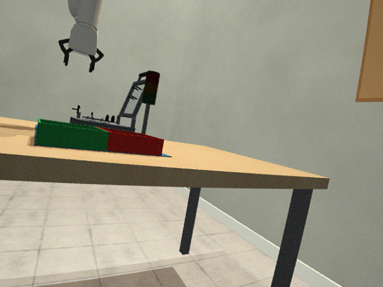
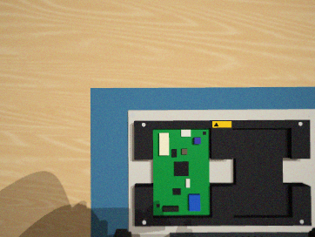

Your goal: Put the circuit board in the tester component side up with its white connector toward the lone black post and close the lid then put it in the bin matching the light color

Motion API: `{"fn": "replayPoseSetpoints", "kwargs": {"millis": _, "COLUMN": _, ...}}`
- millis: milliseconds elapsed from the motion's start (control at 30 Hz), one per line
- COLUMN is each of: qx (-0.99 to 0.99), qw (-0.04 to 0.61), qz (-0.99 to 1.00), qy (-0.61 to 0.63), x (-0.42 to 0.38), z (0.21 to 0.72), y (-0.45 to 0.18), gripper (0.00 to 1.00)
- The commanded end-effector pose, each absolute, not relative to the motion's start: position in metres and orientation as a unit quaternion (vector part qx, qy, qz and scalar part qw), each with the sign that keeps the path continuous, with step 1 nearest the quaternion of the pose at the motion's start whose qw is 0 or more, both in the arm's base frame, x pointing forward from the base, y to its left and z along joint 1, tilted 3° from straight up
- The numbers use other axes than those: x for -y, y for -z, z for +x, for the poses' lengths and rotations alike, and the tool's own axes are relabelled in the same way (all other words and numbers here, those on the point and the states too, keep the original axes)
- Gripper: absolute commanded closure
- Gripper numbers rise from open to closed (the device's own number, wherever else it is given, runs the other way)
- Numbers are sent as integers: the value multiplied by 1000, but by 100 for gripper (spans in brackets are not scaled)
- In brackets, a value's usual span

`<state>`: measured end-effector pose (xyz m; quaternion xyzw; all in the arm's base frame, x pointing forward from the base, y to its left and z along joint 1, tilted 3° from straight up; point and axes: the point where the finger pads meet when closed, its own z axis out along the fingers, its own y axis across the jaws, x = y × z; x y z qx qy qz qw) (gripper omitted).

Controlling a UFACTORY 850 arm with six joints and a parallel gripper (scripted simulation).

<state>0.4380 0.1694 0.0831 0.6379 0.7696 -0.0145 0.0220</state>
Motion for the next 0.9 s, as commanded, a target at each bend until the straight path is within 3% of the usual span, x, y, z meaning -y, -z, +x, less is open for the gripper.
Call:
{"fn": "replayPoseSetpoints", "kwargs": {"millis": 0, "qx": -769, "qw": 25, "qz": 638, "qy": 14, "x": -168, "z": 443, "y": -42, "gripper": 0}}
{"fn": "replayPoseSetpoints", "kwargs": {"millis": 867, "qx": -769, "qw": 25, "qz": 638, "qy": 14, "x": -163, "z": 445, "y": 63, "gripper": 0}}
